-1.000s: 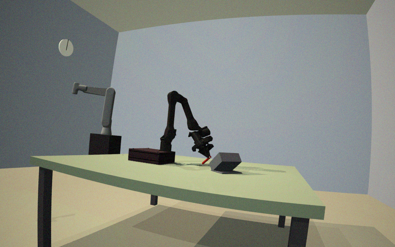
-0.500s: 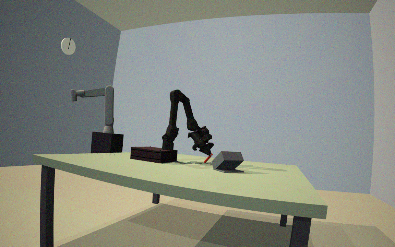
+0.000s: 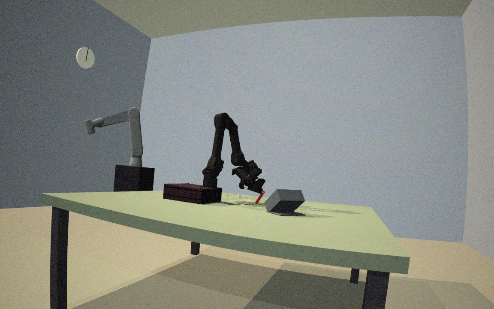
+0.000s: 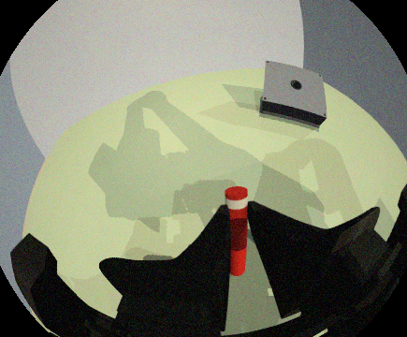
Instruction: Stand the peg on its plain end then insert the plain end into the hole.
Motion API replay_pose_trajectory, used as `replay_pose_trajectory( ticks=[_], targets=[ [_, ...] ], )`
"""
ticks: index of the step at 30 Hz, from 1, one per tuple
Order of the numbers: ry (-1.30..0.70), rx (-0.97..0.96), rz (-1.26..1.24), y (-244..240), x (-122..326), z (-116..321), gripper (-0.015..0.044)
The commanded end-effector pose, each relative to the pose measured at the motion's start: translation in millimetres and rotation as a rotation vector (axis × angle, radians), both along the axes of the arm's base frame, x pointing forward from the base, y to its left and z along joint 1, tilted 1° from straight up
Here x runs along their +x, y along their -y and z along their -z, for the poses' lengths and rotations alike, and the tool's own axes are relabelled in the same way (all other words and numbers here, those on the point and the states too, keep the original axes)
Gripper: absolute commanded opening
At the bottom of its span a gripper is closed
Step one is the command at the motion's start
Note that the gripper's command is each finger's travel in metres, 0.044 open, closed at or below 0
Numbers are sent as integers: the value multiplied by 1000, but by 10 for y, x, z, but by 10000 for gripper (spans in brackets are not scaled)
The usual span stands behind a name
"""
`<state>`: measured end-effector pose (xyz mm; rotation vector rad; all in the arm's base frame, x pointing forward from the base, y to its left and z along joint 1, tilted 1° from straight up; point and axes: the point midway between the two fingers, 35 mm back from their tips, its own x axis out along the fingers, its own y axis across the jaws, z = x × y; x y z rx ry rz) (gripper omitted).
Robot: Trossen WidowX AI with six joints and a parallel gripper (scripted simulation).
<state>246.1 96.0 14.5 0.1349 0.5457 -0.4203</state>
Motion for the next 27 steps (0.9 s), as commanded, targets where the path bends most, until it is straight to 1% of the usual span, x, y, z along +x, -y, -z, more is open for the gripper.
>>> replay_pose_trajectory(
  ticks=[1,27],
  targets=[
    [38,-17,4,1,-39,5,50],
    [240,-113,6,-69,-201,27,50]
  ],
)
